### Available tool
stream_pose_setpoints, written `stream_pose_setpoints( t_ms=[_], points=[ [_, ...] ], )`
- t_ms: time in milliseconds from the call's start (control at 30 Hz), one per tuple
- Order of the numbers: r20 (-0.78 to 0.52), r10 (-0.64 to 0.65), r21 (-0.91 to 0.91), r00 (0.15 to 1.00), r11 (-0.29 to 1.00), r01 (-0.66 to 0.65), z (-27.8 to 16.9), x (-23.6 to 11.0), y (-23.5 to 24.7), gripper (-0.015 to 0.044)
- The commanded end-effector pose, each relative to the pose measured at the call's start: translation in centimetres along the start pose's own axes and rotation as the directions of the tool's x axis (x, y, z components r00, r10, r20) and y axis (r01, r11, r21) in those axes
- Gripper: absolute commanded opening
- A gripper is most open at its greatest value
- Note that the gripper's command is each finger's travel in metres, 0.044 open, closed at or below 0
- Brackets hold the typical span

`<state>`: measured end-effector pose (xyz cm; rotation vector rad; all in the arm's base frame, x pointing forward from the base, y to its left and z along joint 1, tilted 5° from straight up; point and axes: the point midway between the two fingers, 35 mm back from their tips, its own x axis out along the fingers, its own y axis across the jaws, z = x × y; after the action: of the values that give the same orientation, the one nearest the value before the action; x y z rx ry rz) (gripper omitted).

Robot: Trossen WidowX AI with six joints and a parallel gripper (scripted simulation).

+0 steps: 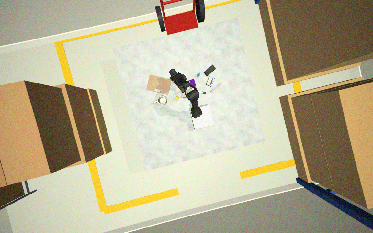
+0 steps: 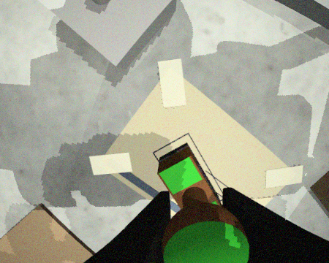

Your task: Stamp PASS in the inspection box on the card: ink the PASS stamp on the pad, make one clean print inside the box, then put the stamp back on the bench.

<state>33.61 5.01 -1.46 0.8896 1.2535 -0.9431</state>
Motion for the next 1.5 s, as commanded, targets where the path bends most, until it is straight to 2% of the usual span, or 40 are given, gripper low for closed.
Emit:
stream_pose_setpoints(
  t_ms=[0,1467],
  points=[
    [0.003,-0.003,-0.001,1.000,1.000,0.003,0.05,0.30,0.01,0.0000],
    [0.003,-0.003,-0.001,1.000,1.000,0.003,0.07,-0.41,0.00,0.0000]
  ],
)
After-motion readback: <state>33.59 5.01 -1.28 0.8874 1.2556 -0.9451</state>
